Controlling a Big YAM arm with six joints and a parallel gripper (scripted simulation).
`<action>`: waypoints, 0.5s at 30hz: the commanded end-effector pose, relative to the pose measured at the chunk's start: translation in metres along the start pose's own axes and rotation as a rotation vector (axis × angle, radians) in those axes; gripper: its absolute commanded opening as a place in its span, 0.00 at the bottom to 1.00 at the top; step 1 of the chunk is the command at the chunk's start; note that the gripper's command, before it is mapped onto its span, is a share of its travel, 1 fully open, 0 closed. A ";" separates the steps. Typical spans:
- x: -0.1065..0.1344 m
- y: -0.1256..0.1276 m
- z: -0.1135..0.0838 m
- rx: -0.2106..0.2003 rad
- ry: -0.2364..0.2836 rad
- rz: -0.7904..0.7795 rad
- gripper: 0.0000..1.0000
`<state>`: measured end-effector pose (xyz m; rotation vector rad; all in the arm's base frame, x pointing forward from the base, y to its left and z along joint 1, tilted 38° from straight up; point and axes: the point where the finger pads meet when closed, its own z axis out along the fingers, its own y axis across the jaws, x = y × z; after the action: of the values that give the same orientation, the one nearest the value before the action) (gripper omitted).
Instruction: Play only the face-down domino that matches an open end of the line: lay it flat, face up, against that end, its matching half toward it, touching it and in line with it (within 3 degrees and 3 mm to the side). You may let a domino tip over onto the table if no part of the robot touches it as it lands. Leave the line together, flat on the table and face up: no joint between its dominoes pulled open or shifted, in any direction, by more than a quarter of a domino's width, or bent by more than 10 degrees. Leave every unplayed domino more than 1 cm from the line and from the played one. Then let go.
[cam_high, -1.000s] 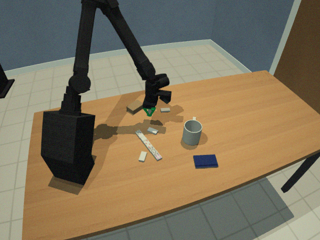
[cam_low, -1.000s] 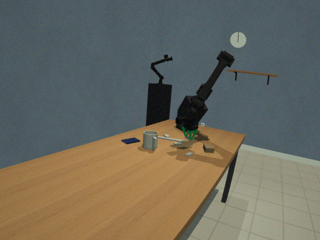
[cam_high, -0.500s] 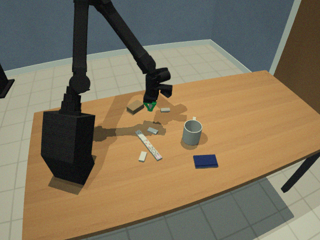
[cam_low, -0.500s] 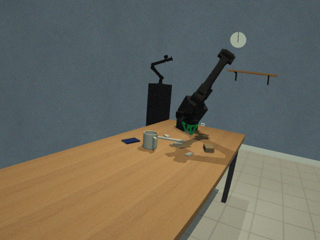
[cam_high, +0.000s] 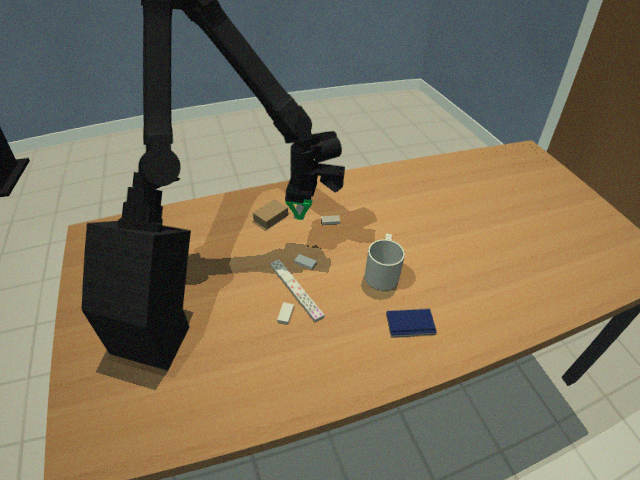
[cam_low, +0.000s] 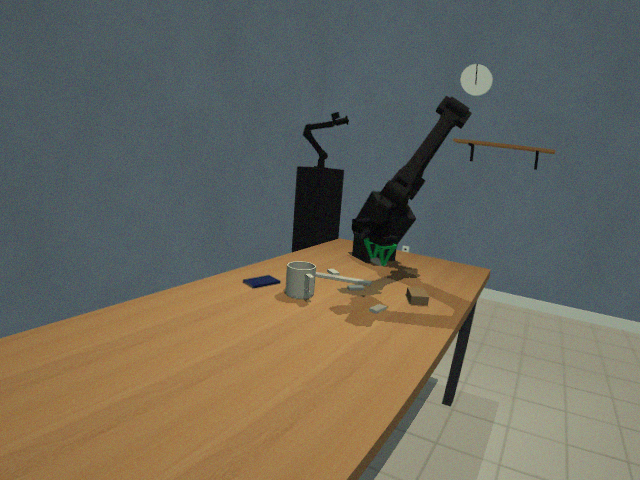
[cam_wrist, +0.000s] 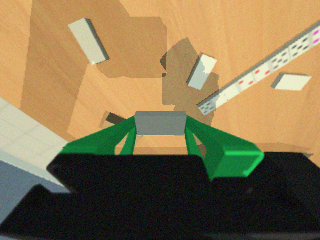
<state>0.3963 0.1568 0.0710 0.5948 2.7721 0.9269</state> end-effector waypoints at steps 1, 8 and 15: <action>-0.003 0.003 -0.003 -0.006 -0.009 -0.002 0.53; -0.015 0.015 -0.016 -0.029 -0.040 -0.021 0.53; -0.018 0.018 -0.020 -0.035 -0.049 -0.026 0.53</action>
<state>0.3986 0.1573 0.0732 0.5879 2.7673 0.9286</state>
